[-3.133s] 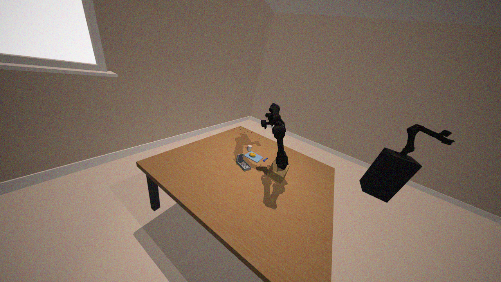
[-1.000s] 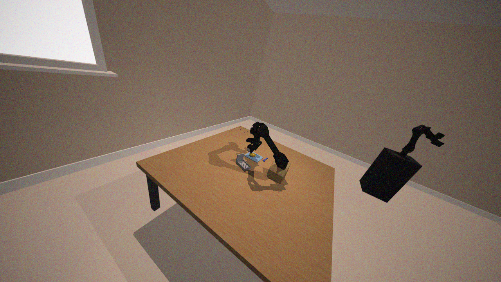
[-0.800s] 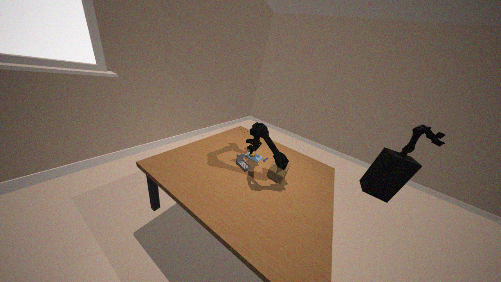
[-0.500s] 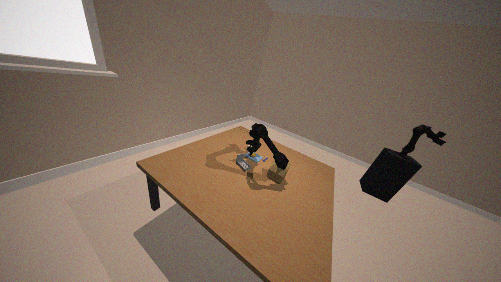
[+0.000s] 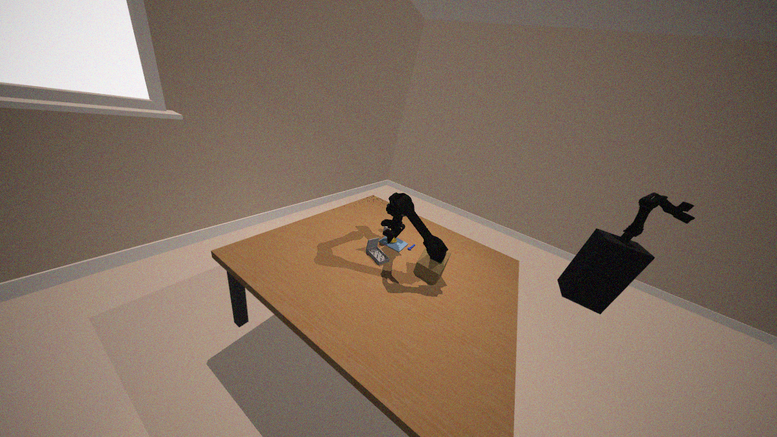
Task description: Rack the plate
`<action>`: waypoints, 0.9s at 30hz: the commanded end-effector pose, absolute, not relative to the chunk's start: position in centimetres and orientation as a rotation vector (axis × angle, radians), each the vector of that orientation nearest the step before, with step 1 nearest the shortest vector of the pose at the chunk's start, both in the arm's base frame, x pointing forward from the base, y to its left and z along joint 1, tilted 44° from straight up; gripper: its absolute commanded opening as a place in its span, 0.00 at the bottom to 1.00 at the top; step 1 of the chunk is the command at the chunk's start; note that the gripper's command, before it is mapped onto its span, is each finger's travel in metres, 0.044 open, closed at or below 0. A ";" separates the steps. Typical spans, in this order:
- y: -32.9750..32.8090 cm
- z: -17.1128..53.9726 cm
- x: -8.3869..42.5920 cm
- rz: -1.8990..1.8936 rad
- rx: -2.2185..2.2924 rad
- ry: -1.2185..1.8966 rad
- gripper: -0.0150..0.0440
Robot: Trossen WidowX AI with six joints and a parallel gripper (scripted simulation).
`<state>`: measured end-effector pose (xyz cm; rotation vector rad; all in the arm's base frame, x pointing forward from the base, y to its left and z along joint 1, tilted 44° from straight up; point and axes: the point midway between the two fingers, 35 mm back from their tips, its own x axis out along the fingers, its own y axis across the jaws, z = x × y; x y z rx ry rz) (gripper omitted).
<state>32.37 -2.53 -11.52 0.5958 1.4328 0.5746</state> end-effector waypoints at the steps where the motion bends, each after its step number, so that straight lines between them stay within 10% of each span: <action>1: -2.4 -11.6 32.4 0.574 0.602 1.431 0.87; 13: -2.4 -11.6 32.4 0.574 0.602 1.431 0.73; 23: -5.3 -9.4 33.0 0.554 0.589 1.427 0.29; 27: -7.1 -7.9 33.2 0.551 0.587 1.428 0.25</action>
